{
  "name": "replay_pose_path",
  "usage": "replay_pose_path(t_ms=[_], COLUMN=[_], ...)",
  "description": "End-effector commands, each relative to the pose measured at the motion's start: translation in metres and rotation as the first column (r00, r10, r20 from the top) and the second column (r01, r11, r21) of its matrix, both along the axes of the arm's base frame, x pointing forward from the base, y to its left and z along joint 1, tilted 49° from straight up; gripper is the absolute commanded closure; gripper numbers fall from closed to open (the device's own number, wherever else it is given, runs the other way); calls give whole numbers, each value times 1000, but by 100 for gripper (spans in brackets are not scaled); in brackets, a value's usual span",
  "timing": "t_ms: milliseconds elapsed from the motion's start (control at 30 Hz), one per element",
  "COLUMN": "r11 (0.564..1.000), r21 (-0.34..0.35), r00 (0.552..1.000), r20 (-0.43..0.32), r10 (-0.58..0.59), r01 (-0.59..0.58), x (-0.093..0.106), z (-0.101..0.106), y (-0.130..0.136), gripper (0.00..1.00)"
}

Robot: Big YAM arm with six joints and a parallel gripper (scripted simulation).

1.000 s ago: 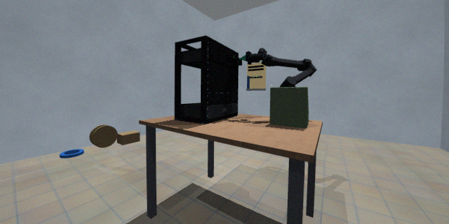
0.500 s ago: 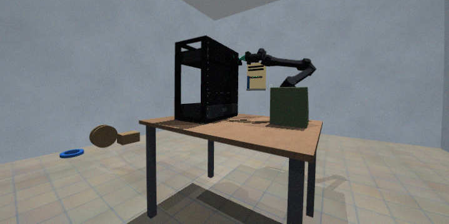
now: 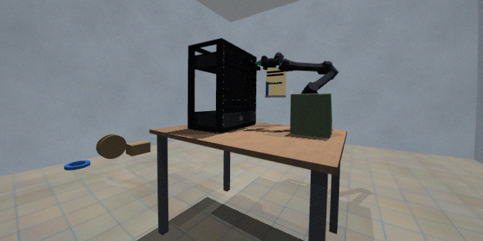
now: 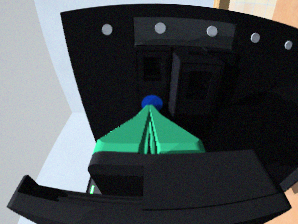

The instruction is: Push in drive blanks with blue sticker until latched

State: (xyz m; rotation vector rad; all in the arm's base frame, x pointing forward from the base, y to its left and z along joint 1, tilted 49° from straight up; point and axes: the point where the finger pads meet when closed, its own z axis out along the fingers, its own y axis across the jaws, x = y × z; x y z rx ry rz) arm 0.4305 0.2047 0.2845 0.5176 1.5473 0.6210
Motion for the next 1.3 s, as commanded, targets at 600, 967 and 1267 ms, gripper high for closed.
replay_pose_path(t_ms=[600, 967, 1267], r11=[999, 999, 999], r21=[21, 19, 19], r00=[999, 999, 999], r20=[41, 37, 37], r10=[-29, -31, -31], r01=[29, 30, 30], x=[31, 31, 31], z=[25, 24, 24], y=[-4, -5, -5], gripper=[100, 100, 100])
